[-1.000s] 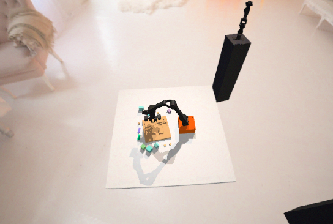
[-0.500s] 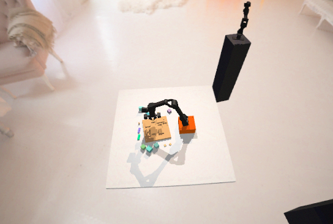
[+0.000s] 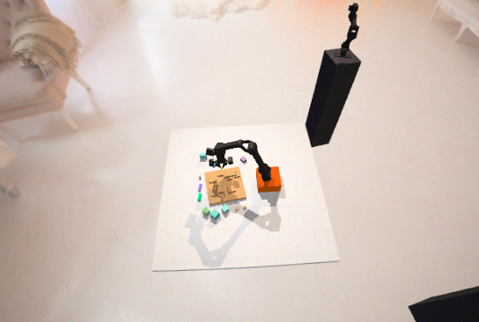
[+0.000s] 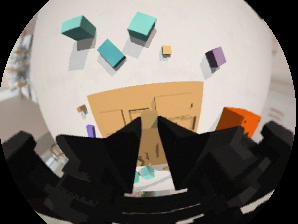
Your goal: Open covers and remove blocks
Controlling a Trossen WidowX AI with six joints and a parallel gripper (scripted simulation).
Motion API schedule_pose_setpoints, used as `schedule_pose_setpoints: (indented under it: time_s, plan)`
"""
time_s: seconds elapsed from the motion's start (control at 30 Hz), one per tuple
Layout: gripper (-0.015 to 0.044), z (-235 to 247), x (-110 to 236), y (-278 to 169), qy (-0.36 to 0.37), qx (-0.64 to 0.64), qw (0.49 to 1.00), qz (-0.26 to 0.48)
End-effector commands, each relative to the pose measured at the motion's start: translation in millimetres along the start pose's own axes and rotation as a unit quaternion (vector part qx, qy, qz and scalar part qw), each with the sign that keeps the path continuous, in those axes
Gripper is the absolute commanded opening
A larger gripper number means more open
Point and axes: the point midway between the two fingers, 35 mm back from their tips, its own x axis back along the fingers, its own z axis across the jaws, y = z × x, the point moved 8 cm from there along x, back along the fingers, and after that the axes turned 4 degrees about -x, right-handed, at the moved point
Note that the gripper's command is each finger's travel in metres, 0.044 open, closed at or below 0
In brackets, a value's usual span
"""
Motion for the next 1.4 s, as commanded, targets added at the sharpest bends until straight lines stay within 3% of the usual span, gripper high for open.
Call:
schedule_pose_setpoints:
  time_s: [0.0, 1.37]
  plan:
    - [0.0080, -7, 0, 14, 0.001, 0.002, 1.000, 0.000]
    - [0.0080, -99, 1, 130, -0.003, 0.003, 1.000, -0.006]
